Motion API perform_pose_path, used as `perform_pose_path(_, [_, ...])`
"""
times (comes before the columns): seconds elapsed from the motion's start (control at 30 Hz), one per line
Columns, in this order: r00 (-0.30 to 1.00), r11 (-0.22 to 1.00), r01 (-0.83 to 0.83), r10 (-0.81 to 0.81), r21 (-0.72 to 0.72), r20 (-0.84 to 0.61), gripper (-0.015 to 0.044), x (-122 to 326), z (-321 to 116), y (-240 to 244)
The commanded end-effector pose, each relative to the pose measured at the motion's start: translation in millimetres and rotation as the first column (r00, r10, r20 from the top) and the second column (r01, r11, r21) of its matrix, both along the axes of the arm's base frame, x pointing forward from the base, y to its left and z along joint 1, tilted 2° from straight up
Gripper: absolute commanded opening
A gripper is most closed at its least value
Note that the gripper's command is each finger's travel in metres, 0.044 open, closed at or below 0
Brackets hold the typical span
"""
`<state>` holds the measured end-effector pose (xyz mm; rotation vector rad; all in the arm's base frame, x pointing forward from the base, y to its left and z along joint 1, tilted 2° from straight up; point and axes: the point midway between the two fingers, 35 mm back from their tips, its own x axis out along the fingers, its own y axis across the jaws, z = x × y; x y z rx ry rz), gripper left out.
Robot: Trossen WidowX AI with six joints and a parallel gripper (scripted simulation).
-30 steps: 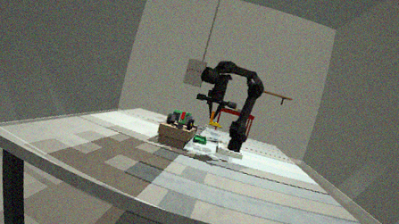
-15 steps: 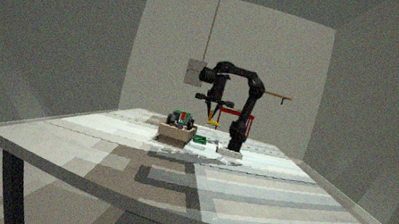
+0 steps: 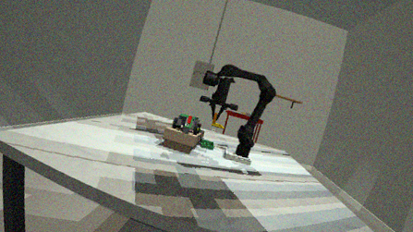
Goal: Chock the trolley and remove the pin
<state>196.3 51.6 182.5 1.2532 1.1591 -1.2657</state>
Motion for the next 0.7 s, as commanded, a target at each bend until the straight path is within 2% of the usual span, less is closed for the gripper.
perform_pose_path(0.0, [1.000,1.000,-0.003,0.003,-0.008,-0.005,0.0000,1.6,-1.6,-12.5])
perform_pose_path(0.67, [1.000,1.000,-0.003,0.003,-0.015,-0.003,0.0000,13.5,-4.5,-82.1])
